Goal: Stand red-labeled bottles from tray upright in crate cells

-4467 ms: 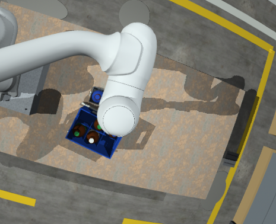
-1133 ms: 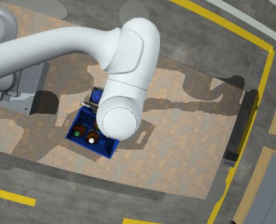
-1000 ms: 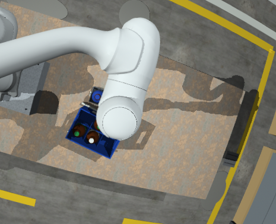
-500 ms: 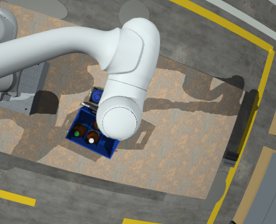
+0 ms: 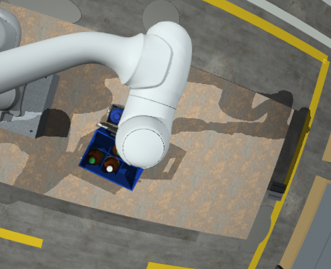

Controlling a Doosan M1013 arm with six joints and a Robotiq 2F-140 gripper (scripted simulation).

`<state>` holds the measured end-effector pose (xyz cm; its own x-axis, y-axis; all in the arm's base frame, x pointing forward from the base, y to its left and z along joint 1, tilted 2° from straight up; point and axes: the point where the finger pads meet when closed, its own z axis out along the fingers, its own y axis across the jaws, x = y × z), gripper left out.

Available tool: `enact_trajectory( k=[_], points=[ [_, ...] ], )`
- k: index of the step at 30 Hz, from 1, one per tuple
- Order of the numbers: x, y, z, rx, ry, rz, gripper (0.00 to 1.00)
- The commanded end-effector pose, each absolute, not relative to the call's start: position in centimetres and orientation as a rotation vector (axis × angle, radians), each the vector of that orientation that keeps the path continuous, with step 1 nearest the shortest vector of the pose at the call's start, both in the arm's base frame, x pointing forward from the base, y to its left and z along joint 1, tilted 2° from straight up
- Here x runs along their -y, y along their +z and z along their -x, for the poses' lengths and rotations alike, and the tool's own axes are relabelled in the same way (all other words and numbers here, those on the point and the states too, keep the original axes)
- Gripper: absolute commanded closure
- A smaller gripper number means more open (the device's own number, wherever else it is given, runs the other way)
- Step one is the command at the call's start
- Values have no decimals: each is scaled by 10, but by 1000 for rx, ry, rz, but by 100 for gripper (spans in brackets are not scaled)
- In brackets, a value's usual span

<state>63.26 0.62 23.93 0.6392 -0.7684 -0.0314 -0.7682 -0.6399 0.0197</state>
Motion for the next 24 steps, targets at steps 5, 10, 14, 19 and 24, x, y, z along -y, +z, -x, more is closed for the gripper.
enact_trajectory(
  k=[5, 10, 14, 19, 24],
  points=[
    [-6, 239, -633, 1331, -58, -2840, 100],
    [-5, 239, -633, 1331, -58, -2840, 100],
    [-4, 239, -633, 1331, -58, -2840, 100],
    [-3, 239, -633, 1331, -58, -2840, 100],
    [-1, 239, -633, 1331, -58, -2840, 100]
  ],
)
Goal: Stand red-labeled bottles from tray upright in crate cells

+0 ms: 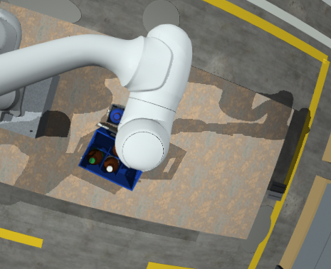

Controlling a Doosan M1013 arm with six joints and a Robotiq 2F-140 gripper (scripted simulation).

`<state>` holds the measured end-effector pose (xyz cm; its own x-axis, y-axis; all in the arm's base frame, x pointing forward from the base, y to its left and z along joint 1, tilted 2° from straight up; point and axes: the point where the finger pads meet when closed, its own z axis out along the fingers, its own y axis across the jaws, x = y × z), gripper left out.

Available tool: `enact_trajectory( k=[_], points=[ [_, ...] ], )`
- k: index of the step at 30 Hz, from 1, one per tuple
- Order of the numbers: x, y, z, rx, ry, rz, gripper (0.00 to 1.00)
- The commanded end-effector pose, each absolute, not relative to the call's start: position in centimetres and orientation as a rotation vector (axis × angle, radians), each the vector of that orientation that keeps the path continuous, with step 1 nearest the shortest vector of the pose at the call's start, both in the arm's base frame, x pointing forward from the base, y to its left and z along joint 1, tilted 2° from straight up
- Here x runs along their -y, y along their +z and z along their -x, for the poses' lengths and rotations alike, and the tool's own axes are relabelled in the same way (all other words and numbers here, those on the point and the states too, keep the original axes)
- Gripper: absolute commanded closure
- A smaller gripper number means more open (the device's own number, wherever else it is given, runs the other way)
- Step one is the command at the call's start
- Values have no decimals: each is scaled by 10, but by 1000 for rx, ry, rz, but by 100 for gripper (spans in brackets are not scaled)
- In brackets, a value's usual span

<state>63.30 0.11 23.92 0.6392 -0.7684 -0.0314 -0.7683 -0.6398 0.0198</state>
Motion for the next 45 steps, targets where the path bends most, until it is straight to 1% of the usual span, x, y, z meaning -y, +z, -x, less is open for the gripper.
enact_trajectory(
  k=[1, 45],
  points=[
    [0, 239, -633, 1331, -58, -2840, 100],
    [49, 239, -637, 1331, -58, -2840, 100]
  ],
)
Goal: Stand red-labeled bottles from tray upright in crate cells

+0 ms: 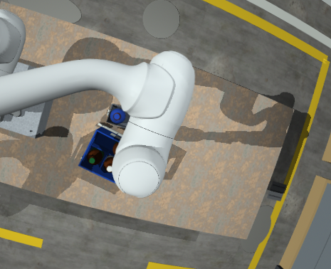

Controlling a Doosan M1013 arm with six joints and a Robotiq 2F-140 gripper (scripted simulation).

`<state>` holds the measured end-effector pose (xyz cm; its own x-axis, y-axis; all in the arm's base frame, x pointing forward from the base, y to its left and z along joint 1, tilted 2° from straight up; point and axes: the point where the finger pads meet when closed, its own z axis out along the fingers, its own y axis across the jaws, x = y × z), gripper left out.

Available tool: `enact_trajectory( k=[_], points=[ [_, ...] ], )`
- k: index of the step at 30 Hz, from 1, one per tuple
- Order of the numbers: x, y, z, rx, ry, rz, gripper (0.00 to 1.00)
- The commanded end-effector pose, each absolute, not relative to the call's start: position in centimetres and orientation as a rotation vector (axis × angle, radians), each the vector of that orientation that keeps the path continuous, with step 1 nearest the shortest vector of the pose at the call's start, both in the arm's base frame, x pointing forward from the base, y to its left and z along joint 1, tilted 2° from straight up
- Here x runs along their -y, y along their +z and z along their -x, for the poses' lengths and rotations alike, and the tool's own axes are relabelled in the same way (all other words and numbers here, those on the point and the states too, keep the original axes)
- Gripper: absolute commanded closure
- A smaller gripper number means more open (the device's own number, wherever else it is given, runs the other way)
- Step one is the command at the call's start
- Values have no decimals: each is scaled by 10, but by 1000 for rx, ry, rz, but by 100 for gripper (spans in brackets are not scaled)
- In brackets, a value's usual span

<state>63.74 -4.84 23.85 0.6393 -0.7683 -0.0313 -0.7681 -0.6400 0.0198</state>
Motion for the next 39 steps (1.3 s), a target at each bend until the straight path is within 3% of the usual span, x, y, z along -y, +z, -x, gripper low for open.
enact_trajectory(
  k=[1, 39],
  points=[
    [51, 239, -638, 1331, -58, -2840, 100],
    [128, 237, -644, 1331, -58, -2840, 100]
  ],
)
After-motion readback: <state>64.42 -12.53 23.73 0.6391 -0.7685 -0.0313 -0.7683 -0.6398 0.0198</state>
